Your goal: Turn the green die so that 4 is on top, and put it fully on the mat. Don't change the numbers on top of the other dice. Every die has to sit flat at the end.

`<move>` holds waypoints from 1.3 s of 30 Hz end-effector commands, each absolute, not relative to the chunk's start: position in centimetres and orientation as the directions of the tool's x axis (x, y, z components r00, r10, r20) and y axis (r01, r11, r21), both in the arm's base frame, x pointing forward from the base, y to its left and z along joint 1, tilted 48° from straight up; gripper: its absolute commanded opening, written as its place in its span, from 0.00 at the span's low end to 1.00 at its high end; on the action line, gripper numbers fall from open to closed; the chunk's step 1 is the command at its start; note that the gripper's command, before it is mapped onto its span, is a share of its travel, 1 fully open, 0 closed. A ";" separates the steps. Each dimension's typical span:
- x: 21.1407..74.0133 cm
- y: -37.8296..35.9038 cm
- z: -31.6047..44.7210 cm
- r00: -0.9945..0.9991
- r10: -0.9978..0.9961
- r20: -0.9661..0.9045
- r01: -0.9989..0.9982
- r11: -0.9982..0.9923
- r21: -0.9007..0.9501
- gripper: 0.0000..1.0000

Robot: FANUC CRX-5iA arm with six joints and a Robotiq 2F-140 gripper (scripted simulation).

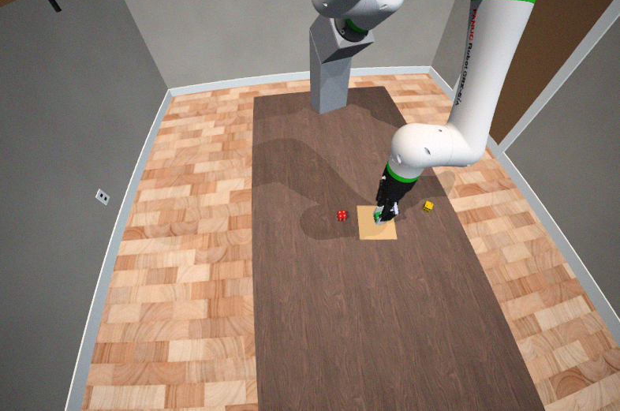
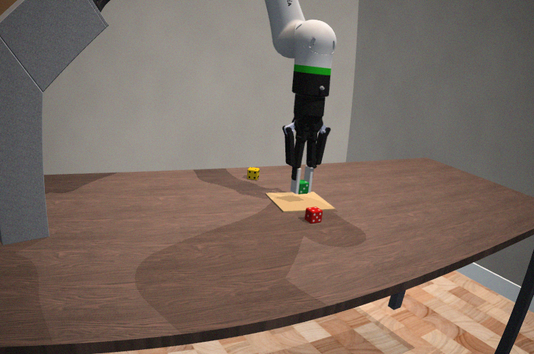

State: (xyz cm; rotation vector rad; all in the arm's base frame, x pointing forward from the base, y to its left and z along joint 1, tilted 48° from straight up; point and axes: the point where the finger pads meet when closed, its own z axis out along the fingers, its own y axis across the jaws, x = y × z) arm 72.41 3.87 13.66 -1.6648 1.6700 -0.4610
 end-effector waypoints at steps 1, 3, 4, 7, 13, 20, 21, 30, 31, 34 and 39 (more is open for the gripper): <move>73.3 4.1 12.8 0.096 -0.967 -0.237 -0.708 0.101 -0.699 0.24; 73.3 4.1 12.8 0.096 -0.967 -0.237 -0.708 0.101 -0.699 0.24; 73.5 4.2 12.7 0.096 -0.967 -0.237 -0.708 0.101 -0.699 0.24; 73.7 4.3 12.5 0.096 -0.967 -0.237 -0.708 0.101 -0.699 0.24; 73.7 4.3 12.5 0.096 -0.967 -0.237 -0.708 0.101 -0.699 0.24; 73.7 4.3 12.5 0.096 -0.967 -0.237 -0.708 0.101 -0.699 0.24; 73.7 4.3 12.5 0.096 -0.967 -0.237 -0.708 0.101 -0.699 0.24; 73.7 4.3 12.5 0.096 -0.967 -0.237 -0.708 0.101 -0.699 0.24; 73.7 4.3 12.5 0.096 -0.967 -0.237 -0.708 0.101 -0.699 0.24; 73.7 4.3 12.5 0.096 -0.967 -0.237 -0.708 0.101 -0.699 0.24; 73.7 4.3 12.5 0.096 -0.967 -0.237 -0.708 0.101 -0.699 0.24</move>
